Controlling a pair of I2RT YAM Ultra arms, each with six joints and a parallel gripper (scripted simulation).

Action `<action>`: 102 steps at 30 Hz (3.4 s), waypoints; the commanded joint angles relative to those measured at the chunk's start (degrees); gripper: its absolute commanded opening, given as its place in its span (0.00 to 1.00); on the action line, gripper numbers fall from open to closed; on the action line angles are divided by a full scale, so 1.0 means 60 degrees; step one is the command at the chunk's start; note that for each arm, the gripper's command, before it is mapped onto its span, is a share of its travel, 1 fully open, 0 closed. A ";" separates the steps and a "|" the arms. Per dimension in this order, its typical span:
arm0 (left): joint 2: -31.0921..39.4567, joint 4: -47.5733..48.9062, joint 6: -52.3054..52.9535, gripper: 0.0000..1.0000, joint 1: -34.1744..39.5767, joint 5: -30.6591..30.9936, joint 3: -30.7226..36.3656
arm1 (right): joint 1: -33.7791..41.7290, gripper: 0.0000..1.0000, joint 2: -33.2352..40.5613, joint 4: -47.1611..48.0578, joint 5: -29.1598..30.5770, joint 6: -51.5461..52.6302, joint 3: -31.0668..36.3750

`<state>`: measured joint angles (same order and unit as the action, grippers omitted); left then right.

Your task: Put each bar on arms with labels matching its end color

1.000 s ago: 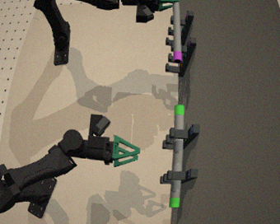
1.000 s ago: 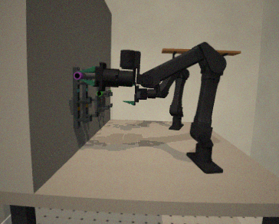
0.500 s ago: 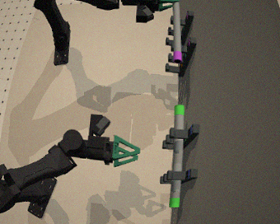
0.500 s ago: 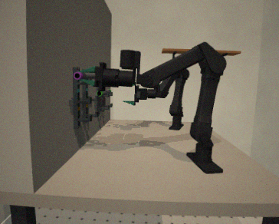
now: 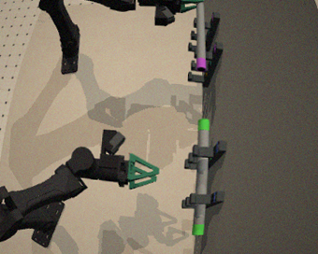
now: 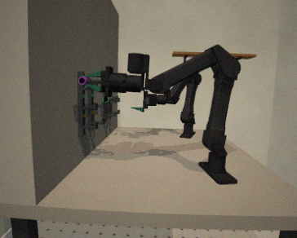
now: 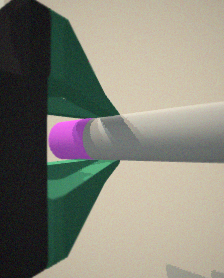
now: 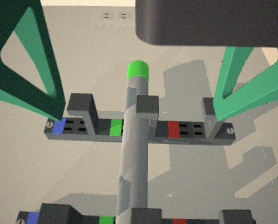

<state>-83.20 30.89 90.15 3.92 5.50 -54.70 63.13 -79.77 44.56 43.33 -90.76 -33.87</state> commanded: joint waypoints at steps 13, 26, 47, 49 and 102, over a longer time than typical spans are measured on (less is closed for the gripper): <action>-0.0082 0.0135 -0.0223 0.00 -0.0044 0.0040 0.0155 | -0.0093 1.00 0.0239 0.0055 -0.0068 0.0104 0.0043; -0.0165 0.0163 -0.0242 0.00 -0.0042 0.0041 0.0144 | -0.0093 1.00 0.0239 0.0055 -0.0068 0.0104 0.0043; -0.0337 0.0184 -0.0258 0.00 -0.0039 0.0022 0.0263 | -0.0093 1.00 0.0239 0.0055 -0.0068 0.0104 0.0043; -0.0341 0.0194 -0.0258 0.00 -0.0039 0.0022 0.0271 | -0.0093 1.00 0.0239 0.0055 -0.0068 0.0104 0.0043; -0.0440 0.0471 -0.0319 0.00 -0.0033 0.0018 0.0473 | -0.0093 1.00 0.0239 0.0055 -0.0068 0.0104 0.0043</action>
<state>-85.01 34.52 89.06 3.92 5.30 -52.97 63.13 -79.77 44.56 43.33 -90.76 -33.87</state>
